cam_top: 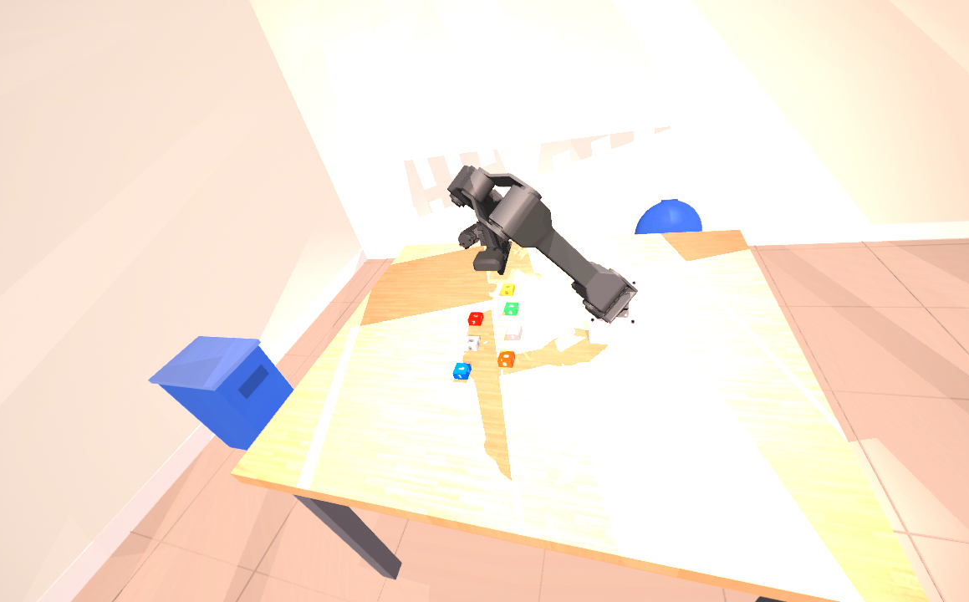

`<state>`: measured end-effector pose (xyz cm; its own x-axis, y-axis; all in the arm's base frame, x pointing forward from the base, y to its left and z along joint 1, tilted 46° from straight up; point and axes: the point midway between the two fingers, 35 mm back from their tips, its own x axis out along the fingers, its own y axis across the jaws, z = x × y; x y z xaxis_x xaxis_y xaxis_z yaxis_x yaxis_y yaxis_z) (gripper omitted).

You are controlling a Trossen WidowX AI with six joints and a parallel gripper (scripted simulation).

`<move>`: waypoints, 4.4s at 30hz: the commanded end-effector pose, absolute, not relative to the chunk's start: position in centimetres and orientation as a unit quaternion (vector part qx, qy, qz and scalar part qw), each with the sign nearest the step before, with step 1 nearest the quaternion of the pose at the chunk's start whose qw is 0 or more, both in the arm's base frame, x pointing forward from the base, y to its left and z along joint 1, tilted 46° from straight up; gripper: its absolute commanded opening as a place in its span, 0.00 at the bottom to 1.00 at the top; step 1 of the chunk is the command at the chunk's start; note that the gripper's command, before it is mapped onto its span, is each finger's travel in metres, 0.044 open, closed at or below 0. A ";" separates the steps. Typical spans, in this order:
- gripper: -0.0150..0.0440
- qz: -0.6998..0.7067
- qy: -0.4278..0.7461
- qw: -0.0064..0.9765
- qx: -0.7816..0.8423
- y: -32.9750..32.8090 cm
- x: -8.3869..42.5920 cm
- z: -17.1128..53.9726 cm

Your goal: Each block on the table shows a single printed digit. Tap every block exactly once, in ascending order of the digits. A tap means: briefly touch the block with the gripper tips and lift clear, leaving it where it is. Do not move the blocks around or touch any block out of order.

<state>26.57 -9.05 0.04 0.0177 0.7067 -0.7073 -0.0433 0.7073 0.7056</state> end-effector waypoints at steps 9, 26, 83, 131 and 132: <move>0.29 0.287 0.642 0.663 0.256 -6.2 34.5 3.3; 0.29 0.288 0.641 0.663 0.257 -0.2 34.6 -2.5; 0.29 0.287 0.644 0.661 0.258 2.4 24.5 12.4; 0.29 0.289 0.643 0.660 0.260 11.8 22.1 5.5; 0.29 0.289 0.643 0.660 0.260 11.8 22.1 5.5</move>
<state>22.19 11.58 5.72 0.0102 0.7135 -0.7006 -0.0512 0.7001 0.7122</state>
